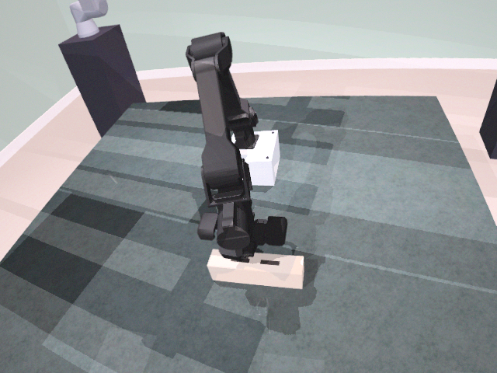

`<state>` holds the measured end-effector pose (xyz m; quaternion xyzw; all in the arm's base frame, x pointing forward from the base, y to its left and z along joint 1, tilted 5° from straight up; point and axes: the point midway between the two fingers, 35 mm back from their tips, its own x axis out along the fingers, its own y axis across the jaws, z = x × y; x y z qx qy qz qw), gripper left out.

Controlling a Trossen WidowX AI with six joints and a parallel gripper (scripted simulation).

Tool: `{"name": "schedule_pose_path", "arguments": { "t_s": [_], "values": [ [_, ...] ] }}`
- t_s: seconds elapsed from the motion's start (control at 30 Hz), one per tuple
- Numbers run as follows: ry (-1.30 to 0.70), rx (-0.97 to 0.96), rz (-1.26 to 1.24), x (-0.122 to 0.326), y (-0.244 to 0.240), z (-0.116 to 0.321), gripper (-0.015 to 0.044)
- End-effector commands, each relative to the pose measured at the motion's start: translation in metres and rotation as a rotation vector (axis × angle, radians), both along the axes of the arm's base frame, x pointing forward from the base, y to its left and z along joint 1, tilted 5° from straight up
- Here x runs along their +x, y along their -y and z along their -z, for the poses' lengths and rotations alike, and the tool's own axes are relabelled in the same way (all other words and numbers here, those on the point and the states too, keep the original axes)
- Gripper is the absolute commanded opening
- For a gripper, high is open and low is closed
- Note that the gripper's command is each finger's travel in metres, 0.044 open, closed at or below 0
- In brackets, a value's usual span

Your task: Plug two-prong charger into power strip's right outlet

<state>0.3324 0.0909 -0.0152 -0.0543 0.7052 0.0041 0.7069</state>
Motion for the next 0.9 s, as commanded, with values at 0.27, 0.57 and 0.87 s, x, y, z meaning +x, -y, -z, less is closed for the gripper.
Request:
{"name": "schedule_pose_path", "arguments": {
  "t_s": [0.27,0.57,0.87],
  "values": [
    [0.004,0.003,-0.003,0.0041,-0.0008,-0.0012,0.0000],
    [0.004,0.003,-0.003,0.0077,-0.0011,-0.0014,0.0000],
    [0.004,0.003,-0.003,0.0113,-0.0015,-0.0017,0.0000]
  ]
}}
